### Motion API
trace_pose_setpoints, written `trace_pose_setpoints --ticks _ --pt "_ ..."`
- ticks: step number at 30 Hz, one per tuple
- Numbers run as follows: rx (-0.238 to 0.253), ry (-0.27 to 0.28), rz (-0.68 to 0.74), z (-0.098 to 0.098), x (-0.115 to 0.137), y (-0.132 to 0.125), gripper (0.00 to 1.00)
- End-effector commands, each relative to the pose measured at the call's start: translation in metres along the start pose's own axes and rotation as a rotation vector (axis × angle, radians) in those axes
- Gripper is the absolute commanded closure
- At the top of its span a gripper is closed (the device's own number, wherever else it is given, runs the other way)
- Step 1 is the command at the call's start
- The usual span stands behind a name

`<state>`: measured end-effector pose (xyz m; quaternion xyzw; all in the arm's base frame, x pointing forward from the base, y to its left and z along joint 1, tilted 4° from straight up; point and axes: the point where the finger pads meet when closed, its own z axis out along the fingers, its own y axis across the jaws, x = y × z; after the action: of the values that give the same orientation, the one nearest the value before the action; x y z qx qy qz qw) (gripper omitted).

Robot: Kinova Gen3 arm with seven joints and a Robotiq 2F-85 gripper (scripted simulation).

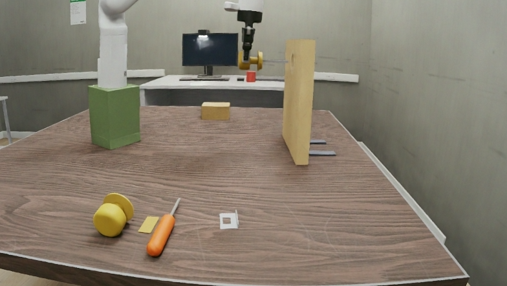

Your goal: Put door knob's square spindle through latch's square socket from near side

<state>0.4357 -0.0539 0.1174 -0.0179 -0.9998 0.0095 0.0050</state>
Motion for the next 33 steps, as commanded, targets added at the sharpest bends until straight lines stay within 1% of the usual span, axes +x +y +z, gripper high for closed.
trace_pose_setpoints --ticks 1,33 --pt "0.001 -0.002 0.0 -0.0007 -0.0022 -0.0007 0.37" --pt "0.001 -0.002 0.0 -0.001 -0.0078 -0.0007 0.37"
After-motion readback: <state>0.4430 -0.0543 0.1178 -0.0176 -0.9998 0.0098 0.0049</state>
